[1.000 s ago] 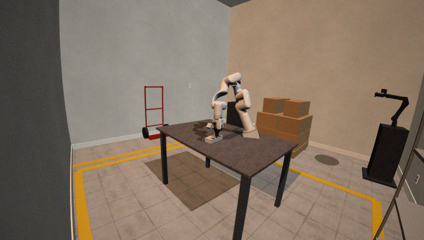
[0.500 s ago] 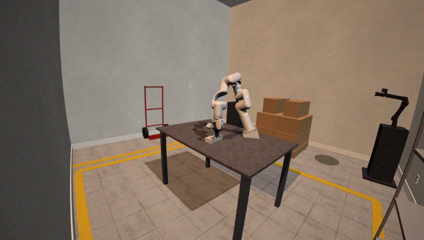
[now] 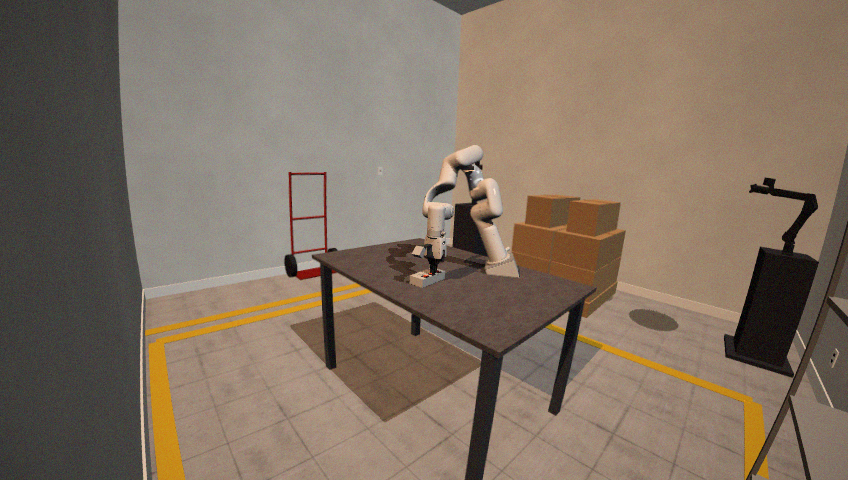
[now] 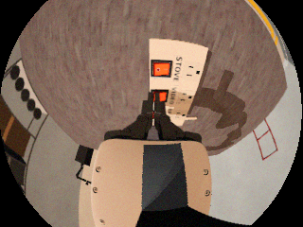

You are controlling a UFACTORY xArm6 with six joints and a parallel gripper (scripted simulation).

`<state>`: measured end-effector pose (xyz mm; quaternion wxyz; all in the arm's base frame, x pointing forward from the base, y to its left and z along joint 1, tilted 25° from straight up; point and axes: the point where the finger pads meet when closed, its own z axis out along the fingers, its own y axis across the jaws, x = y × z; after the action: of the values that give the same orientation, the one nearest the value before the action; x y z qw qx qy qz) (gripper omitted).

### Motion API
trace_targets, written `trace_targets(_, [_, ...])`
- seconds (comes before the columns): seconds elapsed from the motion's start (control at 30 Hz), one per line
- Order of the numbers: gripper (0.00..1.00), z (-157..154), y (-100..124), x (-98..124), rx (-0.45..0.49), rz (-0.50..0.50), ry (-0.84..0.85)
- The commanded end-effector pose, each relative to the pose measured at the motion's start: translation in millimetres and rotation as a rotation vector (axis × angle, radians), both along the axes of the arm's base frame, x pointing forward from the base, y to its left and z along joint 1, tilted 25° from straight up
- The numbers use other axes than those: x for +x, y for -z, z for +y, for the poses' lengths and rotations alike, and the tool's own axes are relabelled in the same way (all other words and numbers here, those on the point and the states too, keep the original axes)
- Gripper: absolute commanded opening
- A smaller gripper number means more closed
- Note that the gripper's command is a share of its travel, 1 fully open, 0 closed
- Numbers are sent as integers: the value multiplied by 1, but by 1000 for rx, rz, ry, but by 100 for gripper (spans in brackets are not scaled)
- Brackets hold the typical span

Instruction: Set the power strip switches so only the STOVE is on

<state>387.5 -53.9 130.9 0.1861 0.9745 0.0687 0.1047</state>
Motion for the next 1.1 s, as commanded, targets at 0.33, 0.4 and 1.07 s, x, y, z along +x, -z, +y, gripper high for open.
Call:
trace_targets(0.33, [0, 0, -1, 1, 0, -3, -1])
trace_targets(0.4, [0, 0, -1, 1, 0, -3, -1])
trace_targets(1.07, [0, -1, 1, 2, 0, -3, -1])
